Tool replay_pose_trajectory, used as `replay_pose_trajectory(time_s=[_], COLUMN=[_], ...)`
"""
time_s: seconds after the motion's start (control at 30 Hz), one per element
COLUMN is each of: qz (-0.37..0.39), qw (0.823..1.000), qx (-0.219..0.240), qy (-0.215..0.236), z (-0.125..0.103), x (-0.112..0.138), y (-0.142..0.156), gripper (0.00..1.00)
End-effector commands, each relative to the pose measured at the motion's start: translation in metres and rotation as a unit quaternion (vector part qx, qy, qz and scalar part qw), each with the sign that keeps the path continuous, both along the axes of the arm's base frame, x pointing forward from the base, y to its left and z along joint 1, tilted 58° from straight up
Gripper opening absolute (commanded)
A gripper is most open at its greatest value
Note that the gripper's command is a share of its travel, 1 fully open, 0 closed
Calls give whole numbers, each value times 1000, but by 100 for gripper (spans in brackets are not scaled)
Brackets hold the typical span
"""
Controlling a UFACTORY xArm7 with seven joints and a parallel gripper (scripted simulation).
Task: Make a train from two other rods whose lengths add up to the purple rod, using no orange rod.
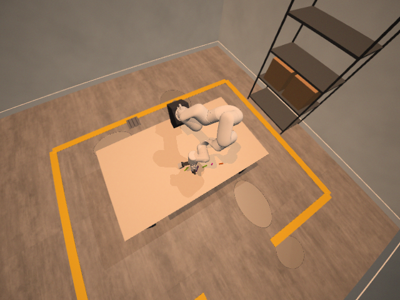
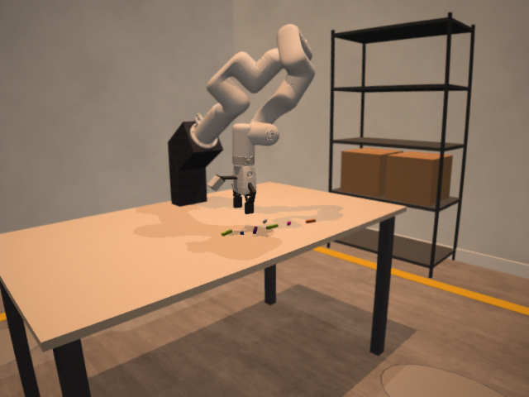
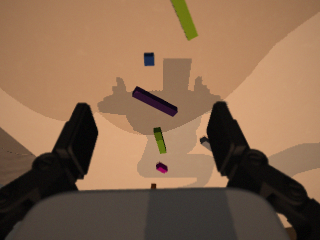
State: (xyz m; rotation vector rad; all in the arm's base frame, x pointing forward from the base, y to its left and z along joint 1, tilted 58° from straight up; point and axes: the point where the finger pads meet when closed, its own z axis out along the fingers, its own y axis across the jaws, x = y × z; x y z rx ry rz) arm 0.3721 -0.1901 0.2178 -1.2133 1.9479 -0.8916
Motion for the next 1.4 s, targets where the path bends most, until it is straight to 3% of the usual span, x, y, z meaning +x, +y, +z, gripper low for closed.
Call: replay_pose_trajectory(time_s=[0.0, 0.03, 0.07, 1.37], qz=[16, 16, 16, 16], qw=[1000, 1000, 1000, 1000], qx=[-7, -7, -7, -7], qy=[-5, -5, -5, -5], z=[-2, -2, -2, -2], x=[2, 2, 2, 3], y=[-9, -9, -9, -9], gripper=[100, 100, 24, 24])
